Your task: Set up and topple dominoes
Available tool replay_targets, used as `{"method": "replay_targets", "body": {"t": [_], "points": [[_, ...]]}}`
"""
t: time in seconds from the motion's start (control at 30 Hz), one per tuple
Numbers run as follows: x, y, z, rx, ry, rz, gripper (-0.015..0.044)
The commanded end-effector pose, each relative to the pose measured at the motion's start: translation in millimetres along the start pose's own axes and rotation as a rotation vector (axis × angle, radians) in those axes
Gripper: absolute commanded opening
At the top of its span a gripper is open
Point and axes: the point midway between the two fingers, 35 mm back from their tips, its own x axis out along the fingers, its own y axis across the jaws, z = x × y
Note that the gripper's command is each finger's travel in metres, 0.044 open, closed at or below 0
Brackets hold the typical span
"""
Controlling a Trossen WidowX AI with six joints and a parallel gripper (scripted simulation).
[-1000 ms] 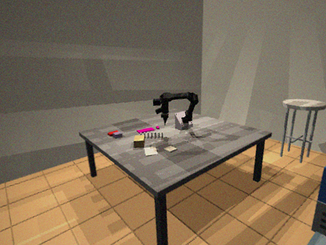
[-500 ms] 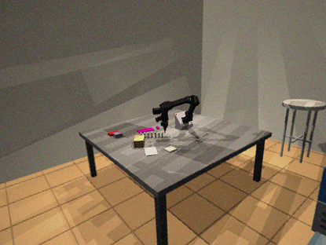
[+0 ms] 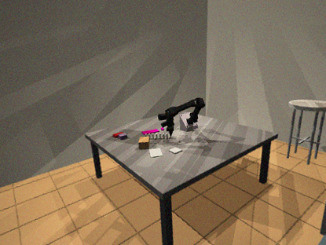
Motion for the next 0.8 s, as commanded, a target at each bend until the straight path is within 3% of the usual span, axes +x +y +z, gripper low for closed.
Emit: {"method": "replay_targets", "body": {"t": [0.0,0.07,0.5,0.63,0.77], "points": [[2,0,-2,0.004,0.004,0.002,0.0107],[2,0,-2,0.004,0.004,0.002,0.0107],[2,0,-2,0.004,0.004,0.002,0.0440],[-7,1,0,0.005,0.000,0.001,0.0440],[-63,2,7,0.011,-0.017,-0.001,0.0440]]}}
